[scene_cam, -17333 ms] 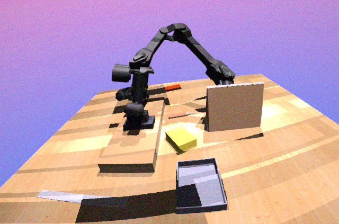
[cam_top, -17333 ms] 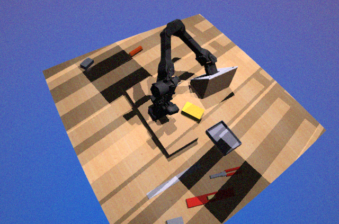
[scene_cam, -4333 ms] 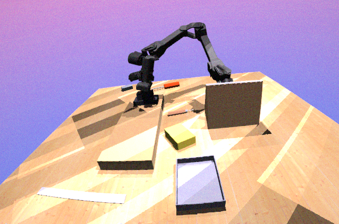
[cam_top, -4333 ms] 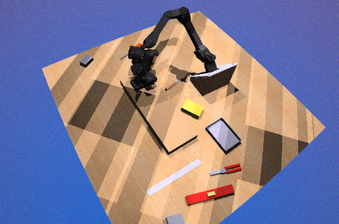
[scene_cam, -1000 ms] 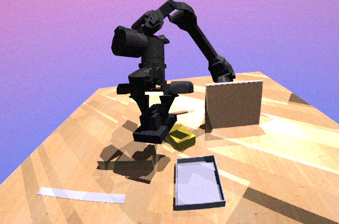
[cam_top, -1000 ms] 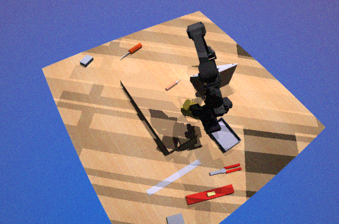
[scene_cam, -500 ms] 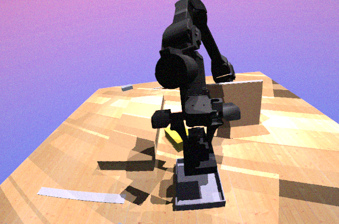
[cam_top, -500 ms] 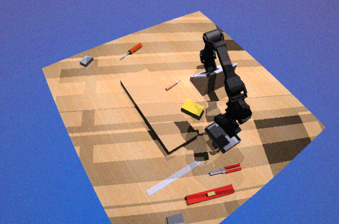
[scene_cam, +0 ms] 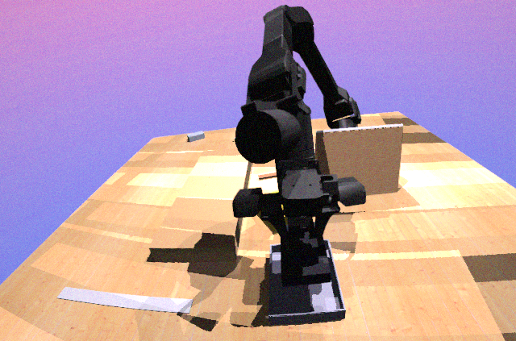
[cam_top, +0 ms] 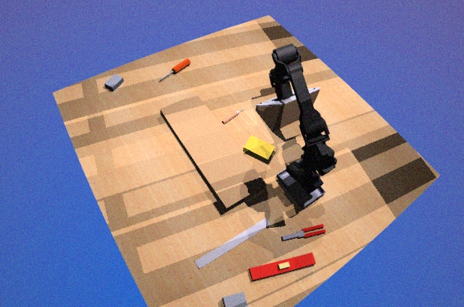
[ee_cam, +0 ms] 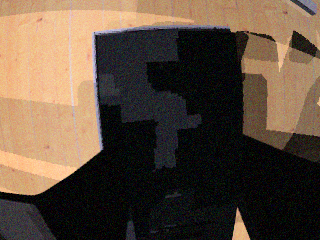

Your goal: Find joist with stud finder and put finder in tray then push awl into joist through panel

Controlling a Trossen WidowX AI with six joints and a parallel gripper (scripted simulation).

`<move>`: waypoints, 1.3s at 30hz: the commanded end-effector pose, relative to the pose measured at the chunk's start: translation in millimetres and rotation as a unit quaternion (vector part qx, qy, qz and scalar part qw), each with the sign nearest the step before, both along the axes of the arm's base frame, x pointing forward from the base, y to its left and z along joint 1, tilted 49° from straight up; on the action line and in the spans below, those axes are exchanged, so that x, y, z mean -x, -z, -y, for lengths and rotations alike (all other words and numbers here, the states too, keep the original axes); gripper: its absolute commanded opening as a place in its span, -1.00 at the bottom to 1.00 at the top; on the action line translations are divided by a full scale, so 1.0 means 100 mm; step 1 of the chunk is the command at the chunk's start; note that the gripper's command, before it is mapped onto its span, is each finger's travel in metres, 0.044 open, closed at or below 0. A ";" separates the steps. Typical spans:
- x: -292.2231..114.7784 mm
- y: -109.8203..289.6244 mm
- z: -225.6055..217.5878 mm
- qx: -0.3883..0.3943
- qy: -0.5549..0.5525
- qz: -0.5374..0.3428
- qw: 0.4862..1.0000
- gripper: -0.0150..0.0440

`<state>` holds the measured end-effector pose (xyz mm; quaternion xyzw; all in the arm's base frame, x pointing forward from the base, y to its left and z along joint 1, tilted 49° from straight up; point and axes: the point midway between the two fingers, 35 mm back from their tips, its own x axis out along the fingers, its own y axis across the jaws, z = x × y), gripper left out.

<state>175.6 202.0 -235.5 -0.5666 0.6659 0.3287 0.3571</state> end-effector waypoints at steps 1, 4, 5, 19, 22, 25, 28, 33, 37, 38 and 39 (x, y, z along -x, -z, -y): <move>-0.02 0.05 0.03 -0.005 -0.004 0.004 1.000 -0.49; -0.01 0.10 0.09 -0.005 -0.004 0.004 1.000 -0.49; -0.01 0.12 0.11 -0.005 -0.004 0.004 1.000 -0.49; 0.04 0.30 0.32 -0.005 -0.004 0.004 1.000 -0.49; 0.04 0.33 0.36 -0.005 -0.004 0.004 1.000 -0.49; 0.05 0.36 0.39 -0.005 -0.004 0.004 1.000 -0.49; 0.06 0.39 0.43 -0.004 -0.004 0.004 1.000 -0.49; 0.08 0.41 0.47 -0.001 0.000 0.002 1.000 -0.40; 0.08 0.41 0.47 -0.001 0.000 0.002 1.000 -0.05; 0.08 0.41 0.47 -0.001 0.000 0.002 1.000 0.04; 0.08 0.41 0.47 -0.001 0.000 0.002 1.000 0.13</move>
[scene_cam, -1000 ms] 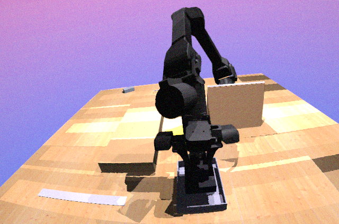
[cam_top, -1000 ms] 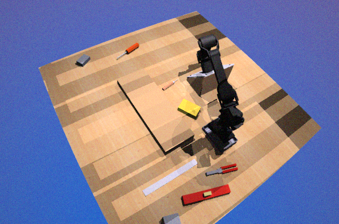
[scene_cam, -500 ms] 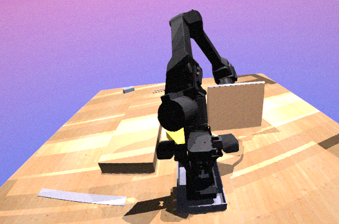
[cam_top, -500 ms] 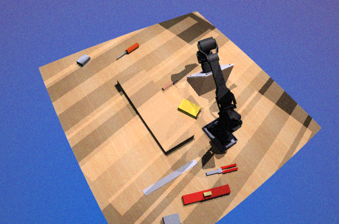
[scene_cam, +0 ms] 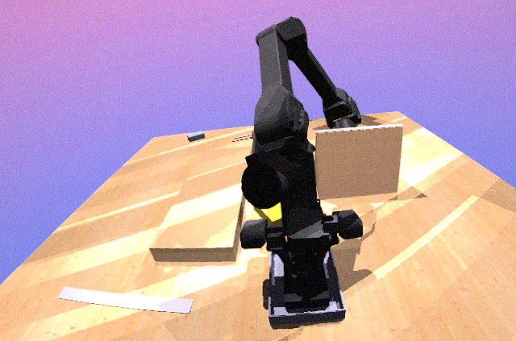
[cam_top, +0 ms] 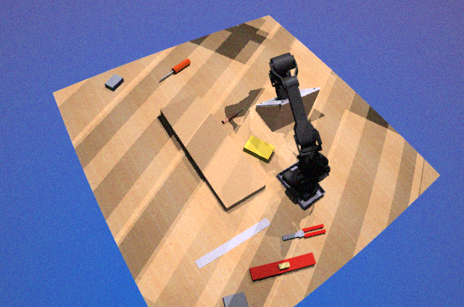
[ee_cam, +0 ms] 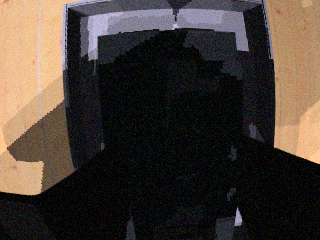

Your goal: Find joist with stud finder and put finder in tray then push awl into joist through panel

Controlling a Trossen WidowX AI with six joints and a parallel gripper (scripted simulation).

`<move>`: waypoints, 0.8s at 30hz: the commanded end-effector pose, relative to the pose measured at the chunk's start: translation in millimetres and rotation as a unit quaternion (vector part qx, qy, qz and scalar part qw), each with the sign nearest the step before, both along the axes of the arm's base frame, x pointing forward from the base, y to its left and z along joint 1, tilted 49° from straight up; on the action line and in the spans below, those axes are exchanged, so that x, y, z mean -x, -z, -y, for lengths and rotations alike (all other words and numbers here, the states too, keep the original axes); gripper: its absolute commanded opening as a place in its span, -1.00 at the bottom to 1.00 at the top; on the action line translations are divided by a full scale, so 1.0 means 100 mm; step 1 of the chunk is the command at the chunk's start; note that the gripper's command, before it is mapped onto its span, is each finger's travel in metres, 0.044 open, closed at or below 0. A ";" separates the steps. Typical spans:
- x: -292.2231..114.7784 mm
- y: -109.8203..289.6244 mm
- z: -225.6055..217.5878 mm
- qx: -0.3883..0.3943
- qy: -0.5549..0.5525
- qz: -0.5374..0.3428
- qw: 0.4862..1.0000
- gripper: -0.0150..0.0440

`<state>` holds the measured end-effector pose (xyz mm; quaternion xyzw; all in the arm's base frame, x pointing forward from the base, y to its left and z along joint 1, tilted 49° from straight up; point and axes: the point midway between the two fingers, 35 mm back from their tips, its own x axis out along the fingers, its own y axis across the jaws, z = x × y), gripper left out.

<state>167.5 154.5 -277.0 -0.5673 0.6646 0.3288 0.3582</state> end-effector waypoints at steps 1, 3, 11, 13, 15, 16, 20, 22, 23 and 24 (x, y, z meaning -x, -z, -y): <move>0.00 0.00 0.00 0.000 0.001 0.000 1.000 0.22; 0.00 0.00 0.00 0.000 0.001 0.000 1.000 0.40; -0.09 -0.33 -0.40 -0.001 0.000 0.000 1.000 1.00; -0.11 -0.56 -0.63 -0.001 0.000 -0.001 1.000 1.00; -0.11 -0.66 -0.71 -0.001 0.000 -0.001 1.000 1.00; -0.11 -0.66 -0.71 -0.001 0.000 -0.001 1.000 1.00; -0.40 -0.82 -0.38 0.010 0.051 0.039 0.998 1.00; -0.62 -1.06 -0.17 0.018 0.096 0.073 0.992 1.00; -0.71 -1.18 -0.06 0.023 0.119 0.090 0.989 1.00; -0.80 -1.30 0.07 0.029 0.142 0.107 0.984 1.00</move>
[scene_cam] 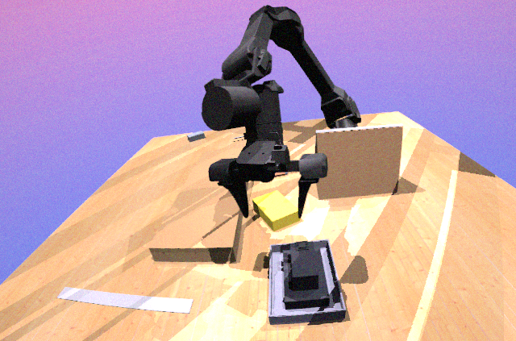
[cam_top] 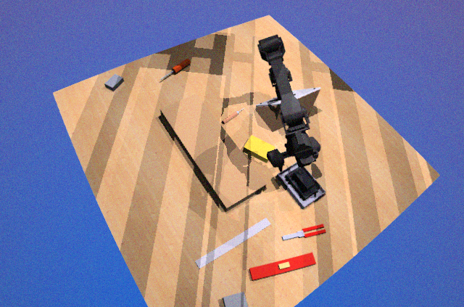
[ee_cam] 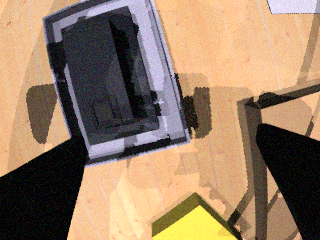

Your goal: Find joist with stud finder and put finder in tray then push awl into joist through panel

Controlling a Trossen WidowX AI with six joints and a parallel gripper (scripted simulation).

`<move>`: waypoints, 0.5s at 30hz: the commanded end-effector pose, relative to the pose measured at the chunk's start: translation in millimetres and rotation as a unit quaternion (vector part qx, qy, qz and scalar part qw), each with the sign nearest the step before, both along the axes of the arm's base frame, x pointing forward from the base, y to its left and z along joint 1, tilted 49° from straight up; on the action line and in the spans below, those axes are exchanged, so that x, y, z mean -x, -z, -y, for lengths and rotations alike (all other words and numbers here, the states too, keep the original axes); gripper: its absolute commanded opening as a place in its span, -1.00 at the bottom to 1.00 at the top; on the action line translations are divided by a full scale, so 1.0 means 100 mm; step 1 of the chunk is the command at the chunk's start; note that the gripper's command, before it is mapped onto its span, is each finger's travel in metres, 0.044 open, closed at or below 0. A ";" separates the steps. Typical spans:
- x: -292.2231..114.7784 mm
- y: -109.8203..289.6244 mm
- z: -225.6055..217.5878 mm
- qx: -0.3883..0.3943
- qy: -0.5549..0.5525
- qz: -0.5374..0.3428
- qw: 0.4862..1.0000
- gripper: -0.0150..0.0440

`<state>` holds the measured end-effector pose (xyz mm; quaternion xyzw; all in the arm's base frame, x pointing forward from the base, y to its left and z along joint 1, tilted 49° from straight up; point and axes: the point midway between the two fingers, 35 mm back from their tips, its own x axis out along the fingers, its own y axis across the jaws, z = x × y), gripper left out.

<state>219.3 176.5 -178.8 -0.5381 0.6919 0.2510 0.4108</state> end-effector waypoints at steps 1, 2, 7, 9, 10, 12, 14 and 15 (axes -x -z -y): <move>-0.36 -0.44 0.42 0.014 0.084 0.065 0.994 1.00; -0.43 -0.55 0.56 0.021 0.107 0.082 0.991 1.00; -0.61 -1.12 1.30 0.060 0.219 0.163 0.960 1.00; -0.61 -1.33 1.61 0.079 0.262 0.194 0.942 1.00; -0.59 -1.43 1.77 0.089 0.283 0.209 0.932 1.00; -0.51 -1.63 2.07 0.110 0.325 0.238 0.909 1.00; -0.40 -1.82 2.36 0.133 0.364 0.266 0.882 1.00; -0.33 -1.91 2.50 0.145 0.384 0.280 0.868 1.00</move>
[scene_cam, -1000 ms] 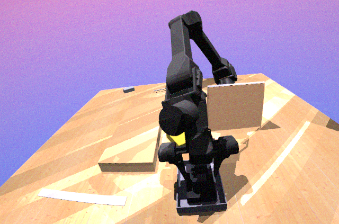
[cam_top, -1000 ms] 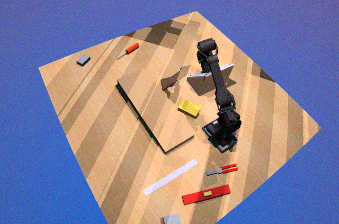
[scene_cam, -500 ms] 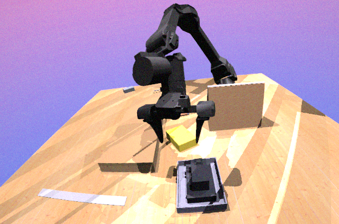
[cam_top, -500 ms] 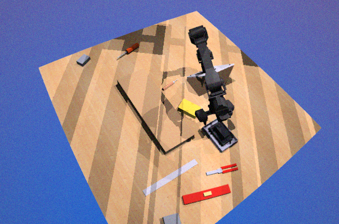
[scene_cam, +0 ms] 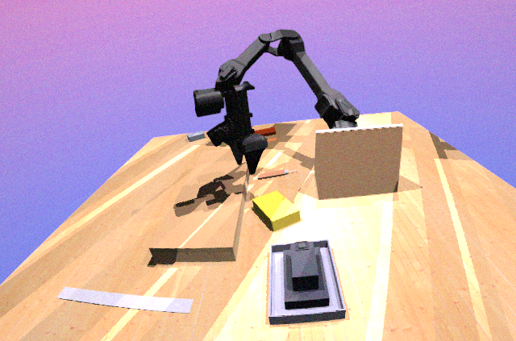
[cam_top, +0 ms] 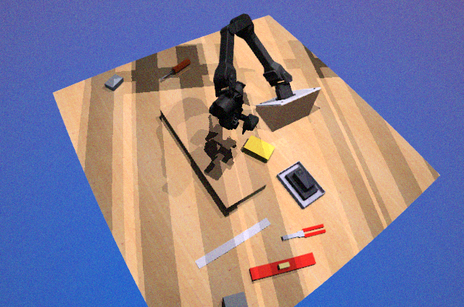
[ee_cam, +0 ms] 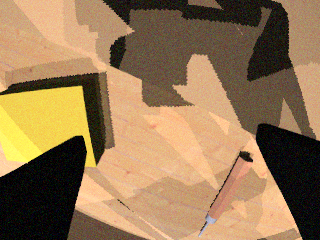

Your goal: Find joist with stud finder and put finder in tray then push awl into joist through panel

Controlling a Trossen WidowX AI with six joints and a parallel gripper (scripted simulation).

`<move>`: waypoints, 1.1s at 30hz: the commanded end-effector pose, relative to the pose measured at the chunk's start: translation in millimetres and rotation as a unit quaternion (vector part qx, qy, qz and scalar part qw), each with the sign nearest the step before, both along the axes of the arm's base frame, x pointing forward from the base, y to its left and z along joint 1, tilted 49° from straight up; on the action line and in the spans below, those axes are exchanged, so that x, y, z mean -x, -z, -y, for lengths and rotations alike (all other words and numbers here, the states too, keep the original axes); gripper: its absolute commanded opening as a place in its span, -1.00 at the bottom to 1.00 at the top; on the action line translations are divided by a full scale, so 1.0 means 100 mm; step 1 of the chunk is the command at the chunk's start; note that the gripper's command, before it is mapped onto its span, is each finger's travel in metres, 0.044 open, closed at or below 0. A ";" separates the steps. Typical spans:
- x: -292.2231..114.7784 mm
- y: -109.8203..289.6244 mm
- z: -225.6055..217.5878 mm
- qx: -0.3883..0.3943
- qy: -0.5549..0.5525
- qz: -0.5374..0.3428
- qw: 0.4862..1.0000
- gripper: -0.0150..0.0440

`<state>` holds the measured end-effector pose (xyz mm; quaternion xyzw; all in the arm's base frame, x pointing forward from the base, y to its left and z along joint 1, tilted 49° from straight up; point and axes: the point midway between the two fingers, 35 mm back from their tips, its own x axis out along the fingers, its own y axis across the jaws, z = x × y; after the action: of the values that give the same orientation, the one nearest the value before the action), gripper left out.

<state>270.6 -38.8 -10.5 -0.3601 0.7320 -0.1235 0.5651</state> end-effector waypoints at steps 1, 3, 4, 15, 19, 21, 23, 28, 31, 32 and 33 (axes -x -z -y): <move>0.27 -0.32 0.48 0.046 0.081 0.046 0.995 1.00; 0.44 -0.47 0.71 0.070 0.123 0.069 0.988 1.00; 0.49 -0.50 0.76 0.076 0.134 0.075 0.985 1.00; 0.46 -0.51 0.78 0.079 0.137 0.077 0.984 1.00; 0.46 -0.48 0.81 0.078 0.137 0.077 0.984 1.00; 0.46 -0.46 0.83 0.078 0.137 0.077 0.984 1.00; 0.46 -0.44 0.86 0.078 0.137 0.077 0.984 1.00; 0.47 -0.38 0.91 0.077 0.137 0.077 0.985 1.00; 0.47 -0.35 0.95 0.076 0.137 0.076 0.985 1.00; 0.47 -0.34 0.96 0.076 0.137 0.076 0.985 1.00; 0.48 -0.33 0.97 0.076 0.137 0.076 0.985 1.00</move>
<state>224.3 -132.8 25.2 -0.2842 0.7167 -0.2836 0.5702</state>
